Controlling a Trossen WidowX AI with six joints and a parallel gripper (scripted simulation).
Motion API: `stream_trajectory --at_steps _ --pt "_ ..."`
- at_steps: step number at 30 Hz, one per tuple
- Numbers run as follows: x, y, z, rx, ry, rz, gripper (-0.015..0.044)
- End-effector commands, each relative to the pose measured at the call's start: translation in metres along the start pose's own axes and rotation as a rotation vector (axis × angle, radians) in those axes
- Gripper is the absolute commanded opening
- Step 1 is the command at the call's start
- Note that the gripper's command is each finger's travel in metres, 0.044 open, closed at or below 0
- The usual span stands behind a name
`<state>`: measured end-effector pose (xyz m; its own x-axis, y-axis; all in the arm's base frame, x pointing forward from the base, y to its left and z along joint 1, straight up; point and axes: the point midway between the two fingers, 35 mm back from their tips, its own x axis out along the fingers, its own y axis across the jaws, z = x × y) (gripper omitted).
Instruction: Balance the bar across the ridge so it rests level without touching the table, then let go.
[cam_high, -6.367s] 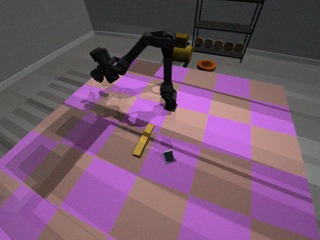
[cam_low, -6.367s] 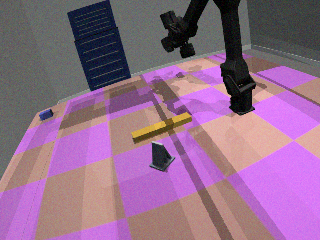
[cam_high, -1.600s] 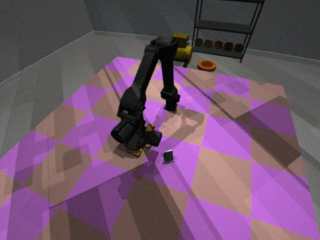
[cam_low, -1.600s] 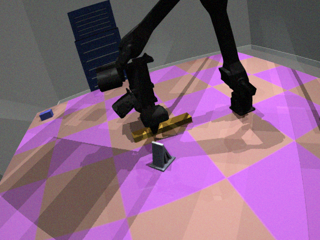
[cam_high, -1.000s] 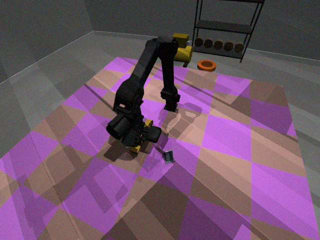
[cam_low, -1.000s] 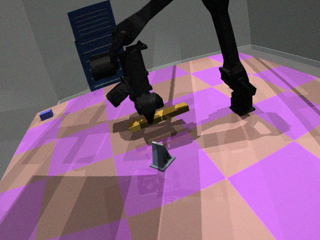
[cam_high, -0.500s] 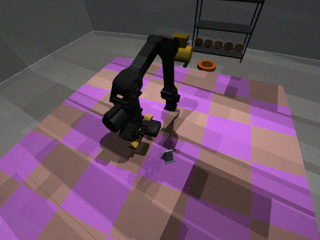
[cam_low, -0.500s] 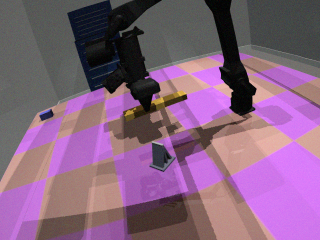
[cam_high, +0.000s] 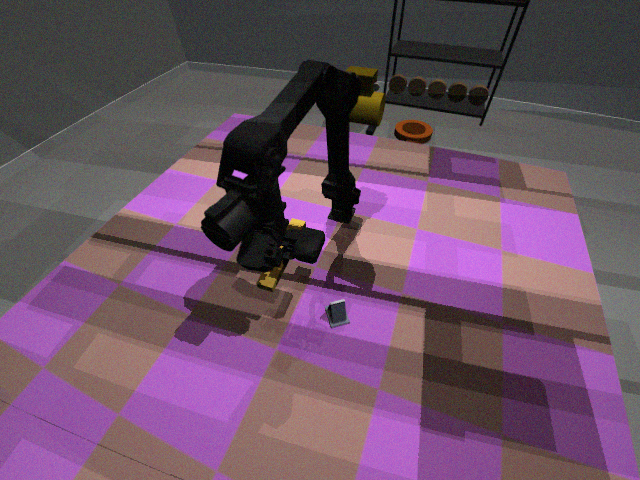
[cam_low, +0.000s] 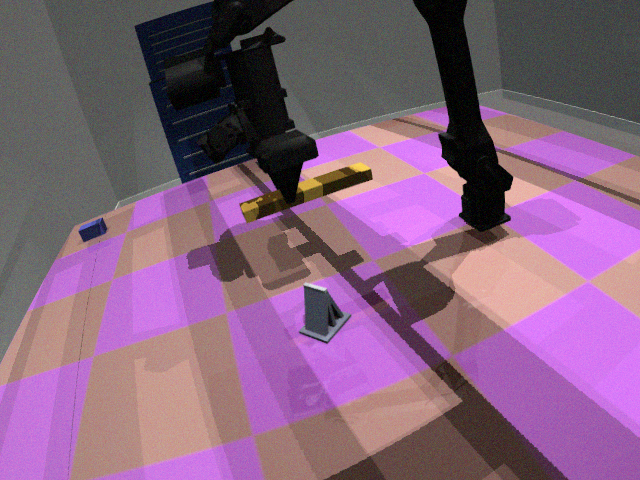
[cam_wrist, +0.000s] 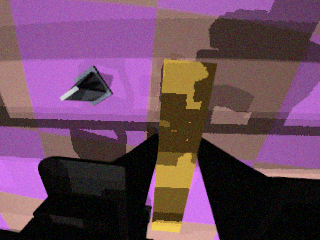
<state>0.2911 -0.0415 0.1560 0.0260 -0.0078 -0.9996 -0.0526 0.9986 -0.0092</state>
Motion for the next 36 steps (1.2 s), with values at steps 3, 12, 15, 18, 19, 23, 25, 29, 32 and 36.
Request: stream_trajectory --at_steps 3,12,15,18,19,23,25,29,32,36 --pt "-0.003 0.016 0.009 -0.079 -0.004 0.005 0.0" --pt "-0.004 0.045 0.024 -0.214 -0.006 0.007 0.0" --pt "-0.005 0.055 0.028 -0.259 -0.007 0.008 0.0" --pt "-0.005 0.065 0.032 -0.302 -0.008 0.009 0.0" --pt "-0.005 0.069 0.033 -0.317 -0.008 0.009 0.0" --pt "-0.006 0.084 0.037 -0.374 -0.009 0.01 0.0" --pt "-0.006 0.091 0.039 -0.402 -0.009 0.011 0.0" --pt "-0.006 0.106 0.042 -0.455 -0.01 0.012 0.0" --pt "-0.006 0.117 0.043 -0.493 -0.011 0.013 0.0" --pt "-0.007 0.132 0.044 -0.54 -0.011 0.014 0.0"
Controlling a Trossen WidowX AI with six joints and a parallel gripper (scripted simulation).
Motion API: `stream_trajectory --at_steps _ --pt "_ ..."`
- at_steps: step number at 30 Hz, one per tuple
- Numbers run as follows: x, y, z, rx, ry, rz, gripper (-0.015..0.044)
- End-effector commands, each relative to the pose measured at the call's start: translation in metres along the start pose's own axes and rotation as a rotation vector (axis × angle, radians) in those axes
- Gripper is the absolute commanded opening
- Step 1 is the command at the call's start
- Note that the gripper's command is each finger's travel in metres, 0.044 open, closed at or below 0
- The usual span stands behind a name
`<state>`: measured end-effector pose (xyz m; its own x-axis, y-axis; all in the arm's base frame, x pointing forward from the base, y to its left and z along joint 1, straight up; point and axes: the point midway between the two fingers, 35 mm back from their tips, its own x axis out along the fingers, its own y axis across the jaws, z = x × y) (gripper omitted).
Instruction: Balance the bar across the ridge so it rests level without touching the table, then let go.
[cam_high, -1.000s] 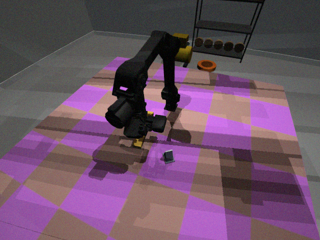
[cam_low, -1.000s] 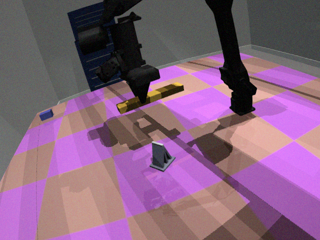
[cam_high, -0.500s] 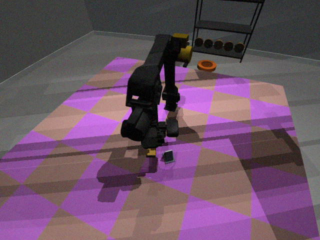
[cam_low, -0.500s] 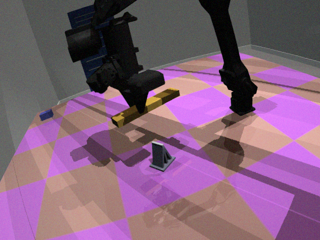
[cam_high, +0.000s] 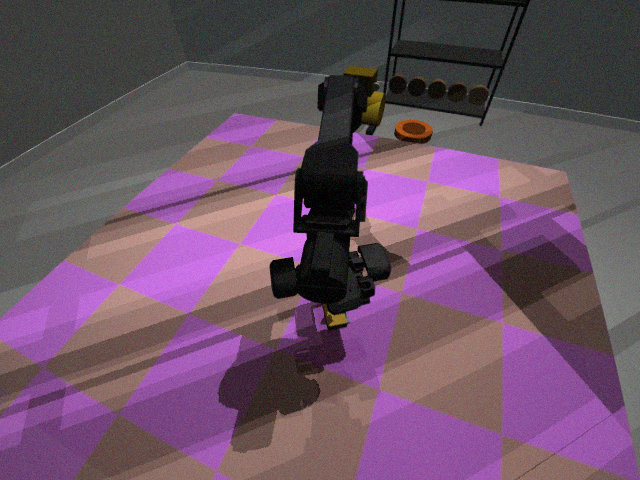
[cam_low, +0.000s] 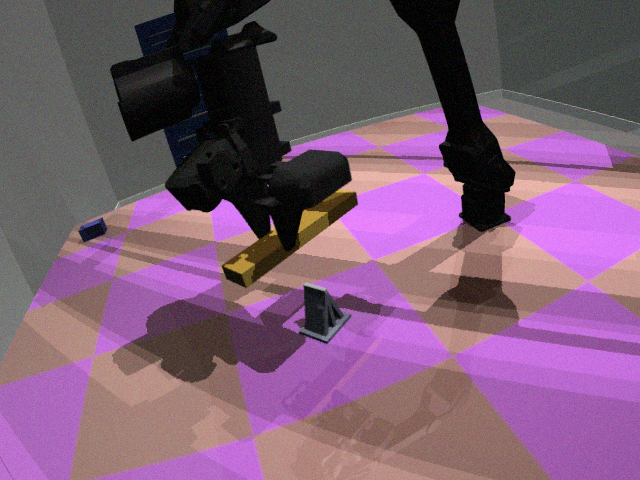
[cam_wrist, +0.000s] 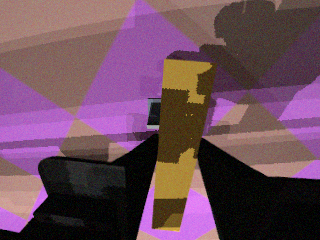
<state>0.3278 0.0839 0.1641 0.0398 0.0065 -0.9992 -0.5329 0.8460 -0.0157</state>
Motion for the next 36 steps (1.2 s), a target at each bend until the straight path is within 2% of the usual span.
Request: stream_trajectory --at_steps 1,36 --pt "0.002 0.011 0.007 -0.043 0.005 0.007 0.0" --pt "0.045 0.022 0.011 -0.071 0.004 0.008 0.0"
